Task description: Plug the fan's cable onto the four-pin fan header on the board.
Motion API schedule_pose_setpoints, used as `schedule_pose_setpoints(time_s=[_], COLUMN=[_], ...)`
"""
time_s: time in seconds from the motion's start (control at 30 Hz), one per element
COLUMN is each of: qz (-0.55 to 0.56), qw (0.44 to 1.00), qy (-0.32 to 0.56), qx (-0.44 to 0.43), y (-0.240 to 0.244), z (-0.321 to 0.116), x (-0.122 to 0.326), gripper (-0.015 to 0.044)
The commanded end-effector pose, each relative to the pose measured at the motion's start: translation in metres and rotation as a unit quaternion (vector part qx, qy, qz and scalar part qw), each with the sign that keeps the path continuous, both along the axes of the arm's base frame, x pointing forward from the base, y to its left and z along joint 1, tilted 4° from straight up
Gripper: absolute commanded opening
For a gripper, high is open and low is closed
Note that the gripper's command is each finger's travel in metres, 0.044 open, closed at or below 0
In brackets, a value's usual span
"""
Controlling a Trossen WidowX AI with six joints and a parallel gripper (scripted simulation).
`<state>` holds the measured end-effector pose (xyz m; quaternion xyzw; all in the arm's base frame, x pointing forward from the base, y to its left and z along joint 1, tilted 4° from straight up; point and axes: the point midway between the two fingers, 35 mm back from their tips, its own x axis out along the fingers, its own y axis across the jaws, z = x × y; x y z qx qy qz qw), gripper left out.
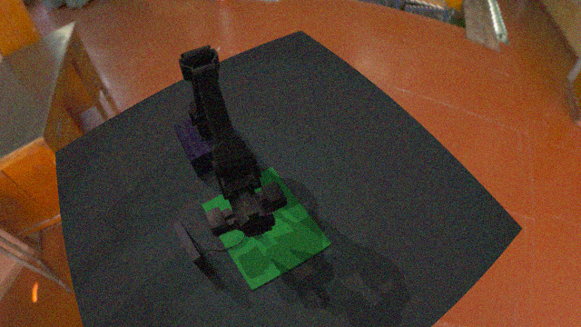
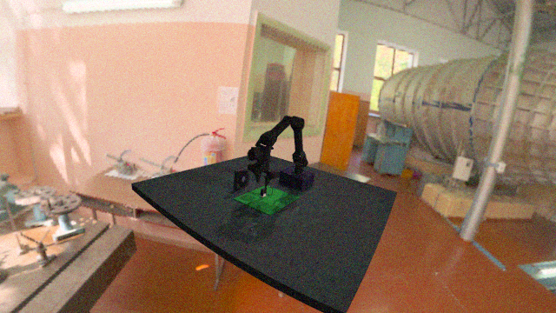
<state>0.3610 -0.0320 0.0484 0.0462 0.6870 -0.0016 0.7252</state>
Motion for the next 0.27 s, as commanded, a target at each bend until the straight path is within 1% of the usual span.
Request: schedule_pose_setpoints(time_s=[0.0, 0.23], qz=[0.001, 0.001], qw=[1.000, 1.000], qy=[-0.006, -0.008], qx=[0.001, 0.001], y=[0.000, 0.002], z=[0.007, 0.010], x=[0.031, 0.085], gripper=[0.0260, 0.0260])
